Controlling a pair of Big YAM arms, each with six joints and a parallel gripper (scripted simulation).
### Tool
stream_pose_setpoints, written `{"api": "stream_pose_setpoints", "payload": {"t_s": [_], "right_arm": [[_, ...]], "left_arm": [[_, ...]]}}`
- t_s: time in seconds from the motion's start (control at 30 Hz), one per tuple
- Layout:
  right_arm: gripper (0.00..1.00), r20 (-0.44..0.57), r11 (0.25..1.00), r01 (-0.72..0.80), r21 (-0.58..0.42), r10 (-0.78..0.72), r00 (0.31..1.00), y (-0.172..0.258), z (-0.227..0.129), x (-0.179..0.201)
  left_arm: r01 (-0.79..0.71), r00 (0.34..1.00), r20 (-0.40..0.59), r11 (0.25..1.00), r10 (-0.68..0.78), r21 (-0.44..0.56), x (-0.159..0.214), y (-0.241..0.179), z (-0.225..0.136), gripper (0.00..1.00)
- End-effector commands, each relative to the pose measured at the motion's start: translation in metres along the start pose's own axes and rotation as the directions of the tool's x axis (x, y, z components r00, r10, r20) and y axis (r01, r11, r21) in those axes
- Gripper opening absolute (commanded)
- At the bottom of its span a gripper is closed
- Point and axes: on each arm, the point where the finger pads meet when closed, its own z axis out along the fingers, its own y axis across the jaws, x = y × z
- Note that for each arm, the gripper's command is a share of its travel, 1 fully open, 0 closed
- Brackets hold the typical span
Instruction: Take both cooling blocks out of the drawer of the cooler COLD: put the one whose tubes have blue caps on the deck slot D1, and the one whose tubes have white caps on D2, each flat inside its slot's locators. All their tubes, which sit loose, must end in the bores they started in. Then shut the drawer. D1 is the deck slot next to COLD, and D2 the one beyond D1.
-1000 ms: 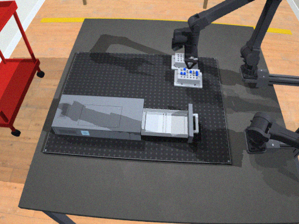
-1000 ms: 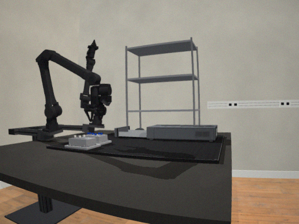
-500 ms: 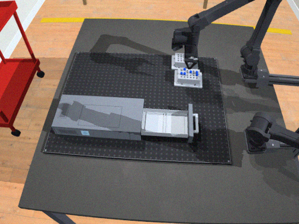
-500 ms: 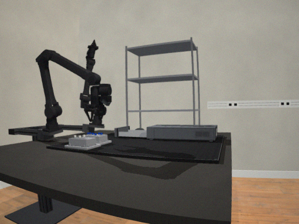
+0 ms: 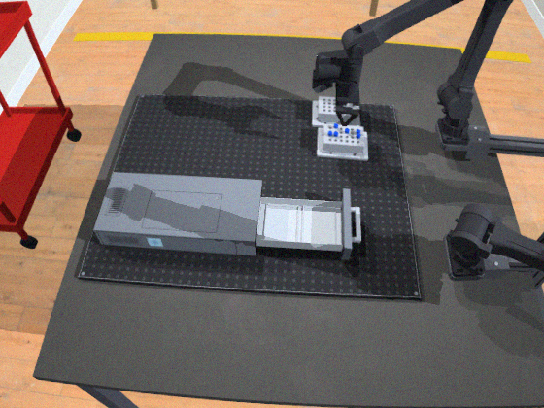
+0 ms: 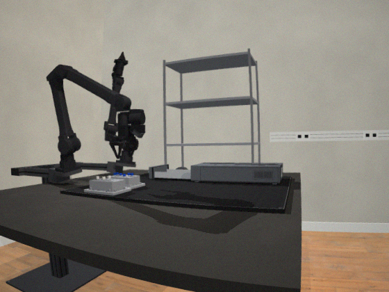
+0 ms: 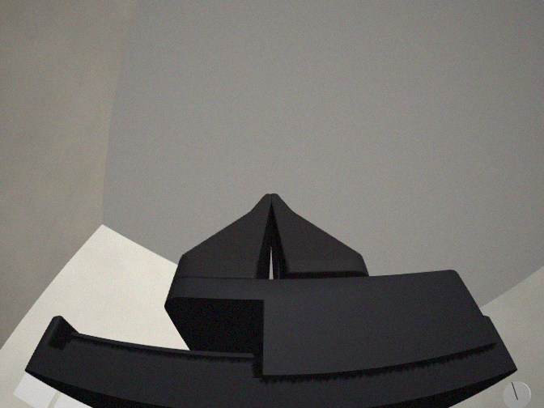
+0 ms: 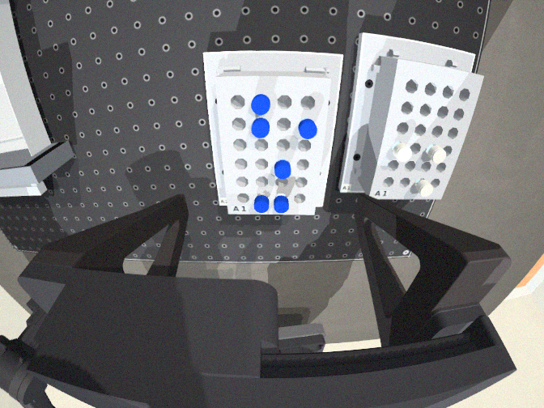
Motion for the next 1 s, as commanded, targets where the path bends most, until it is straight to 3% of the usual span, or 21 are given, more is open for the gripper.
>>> {"api": "stream_pose_setpoints", "payload": {"t_s": [0.0, 0.07, 0.1, 0.5, 0.53, 0.97], "right_arm": [[1.0, 0.045, 1.0, -0.009, -0.006, 0.009, 0.999, 0.001, -0.013, -0.015], [1.0, 0.045, 1.0, -0.009, -0.006, 0.009, 0.999, 0.001, -0.013, -0.015], [0.0, 0.047, 0.999, 0.033, -0.003, -0.032, 0.998, 0.006, -0.012, -0.01], [0.0, 0.036, 0.955, 0.295, 0.004, -0.295, 0.955, 0.047, -0.008, 0.017], [0.0, 0.074, 0.949, 0.315, 0.005, -0.315, 0.946, 0.052, -0.01, 0.014], [0.0, 0.053, 0.784, 0.621, 0.013, -0.621, 0.782, 0.111, -0.016, 0.013]], "left_arm": [[-0.008, 0.999, -0.034, 1.0, 0.008, 0.001, 0.023, -0.002, 0.008, 0.0], [-0.008, 0.999, -0.034, 1.0, 0.008, 0.001, 0.023, -0.002, 0.008, 0.0], [-0.008, 0.999, -0.034, 1.0, 0.008, 0.001, 0.023, -0.002, 0.008, 0.0], [-0.008, 0.999, -0.034, 1.0, 0.008, 0.001, 0.023, -0.002, 0.008, 0.0], [-0.008, 0.999, -0.034, 1.0, 0.008, 0.001, 0.023, -0.002, 0.008, 0.0], [-0.008, 0.999, -0.034, 1.0, 0.008, 0.001, 0.023, -0.002, 0.008, 0.0]]}}
